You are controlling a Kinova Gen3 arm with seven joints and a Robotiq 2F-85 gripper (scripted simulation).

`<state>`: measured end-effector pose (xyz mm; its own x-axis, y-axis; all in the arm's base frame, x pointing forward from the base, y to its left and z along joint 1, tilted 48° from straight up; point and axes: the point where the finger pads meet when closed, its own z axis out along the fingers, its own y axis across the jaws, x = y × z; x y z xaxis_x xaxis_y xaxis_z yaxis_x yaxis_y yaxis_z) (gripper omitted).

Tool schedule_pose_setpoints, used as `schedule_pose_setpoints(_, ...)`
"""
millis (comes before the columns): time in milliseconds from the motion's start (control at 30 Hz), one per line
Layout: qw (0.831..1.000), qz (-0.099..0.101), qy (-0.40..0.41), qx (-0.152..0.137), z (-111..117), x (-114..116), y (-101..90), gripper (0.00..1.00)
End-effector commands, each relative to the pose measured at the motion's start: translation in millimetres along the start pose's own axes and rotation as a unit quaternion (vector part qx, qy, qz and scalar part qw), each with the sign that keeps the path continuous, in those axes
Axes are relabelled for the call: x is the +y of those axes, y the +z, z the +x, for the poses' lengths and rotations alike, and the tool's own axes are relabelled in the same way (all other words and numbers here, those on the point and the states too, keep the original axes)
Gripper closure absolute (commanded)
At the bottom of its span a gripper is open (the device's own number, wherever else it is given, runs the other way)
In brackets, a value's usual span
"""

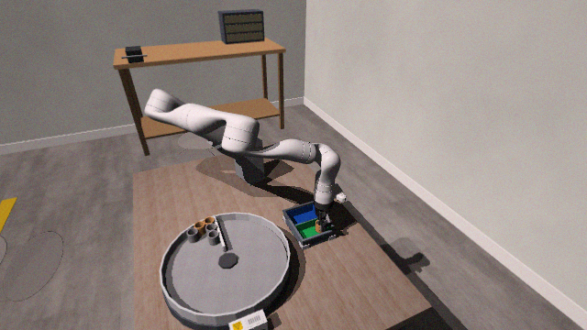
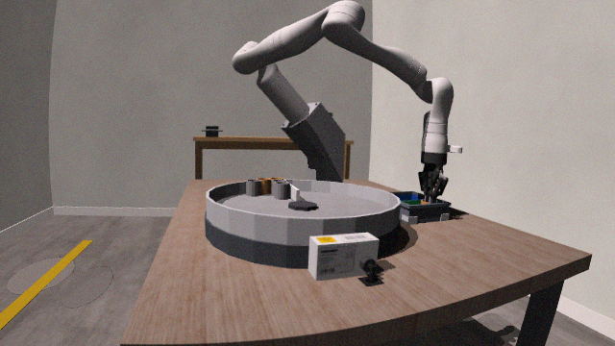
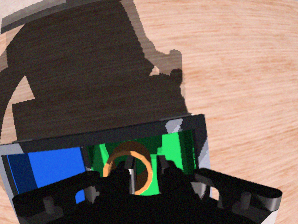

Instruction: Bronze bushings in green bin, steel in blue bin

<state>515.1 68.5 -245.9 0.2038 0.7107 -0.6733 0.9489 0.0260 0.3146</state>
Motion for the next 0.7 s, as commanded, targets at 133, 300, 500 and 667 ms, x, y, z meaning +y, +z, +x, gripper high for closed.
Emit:
schedule_pose_setpoints(133,1.0,-0.001,0.0,0.001,0.7,0.6,-1.2,0.81)
schedule_pose_setpoints(300,1.0,-0.001,0.0,0.001,0.7,0.4,-2.2,0.81)
schedule_pose_setpoints(500,1.0,-0.001,0.0,0.001,0.6,-0.6,-6.0,0.81)
schedule_pose_setpoints(667,1.0,-0.001,0.0,0.001,0.6,-0.6,-6.0,0.81)
